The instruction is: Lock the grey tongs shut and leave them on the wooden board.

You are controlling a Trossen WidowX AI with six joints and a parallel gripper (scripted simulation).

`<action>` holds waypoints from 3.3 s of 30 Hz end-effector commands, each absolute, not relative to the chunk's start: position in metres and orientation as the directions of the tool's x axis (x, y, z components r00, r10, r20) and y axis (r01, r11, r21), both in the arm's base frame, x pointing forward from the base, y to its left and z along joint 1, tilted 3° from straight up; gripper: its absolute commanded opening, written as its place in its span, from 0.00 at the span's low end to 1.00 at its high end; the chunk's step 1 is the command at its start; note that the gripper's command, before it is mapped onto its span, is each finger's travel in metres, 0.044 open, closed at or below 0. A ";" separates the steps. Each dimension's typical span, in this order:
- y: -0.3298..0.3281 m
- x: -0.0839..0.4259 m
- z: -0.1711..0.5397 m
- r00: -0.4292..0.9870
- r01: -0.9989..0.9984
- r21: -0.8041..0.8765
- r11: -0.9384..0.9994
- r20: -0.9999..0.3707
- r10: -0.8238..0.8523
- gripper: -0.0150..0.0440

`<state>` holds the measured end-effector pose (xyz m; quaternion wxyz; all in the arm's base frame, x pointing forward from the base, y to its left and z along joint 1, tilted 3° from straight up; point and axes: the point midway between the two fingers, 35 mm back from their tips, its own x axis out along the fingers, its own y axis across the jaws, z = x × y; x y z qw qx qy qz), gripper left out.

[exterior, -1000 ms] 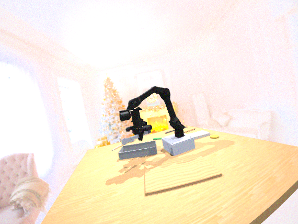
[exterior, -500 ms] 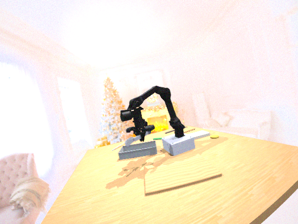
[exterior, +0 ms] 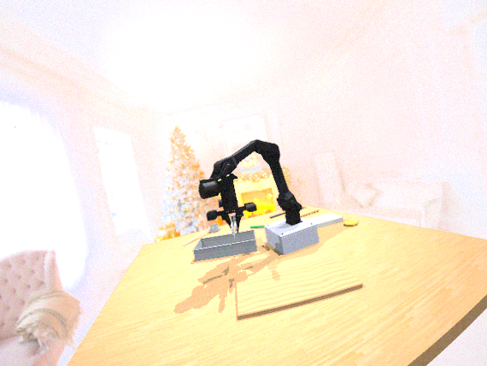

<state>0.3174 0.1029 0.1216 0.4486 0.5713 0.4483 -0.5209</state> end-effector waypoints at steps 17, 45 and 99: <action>0.135 0.308 0.123 0.055 0.827 0.070 0.558 -0.998 0.045 0.00; 0.179 0.290 0.124 0.053 -0.143 0.043 0.989 -0.997 0.051 0.00; 0.255 0.237 0.127 0.045 -0.743 -0.076 -0.664 -0.997 0.065 0.00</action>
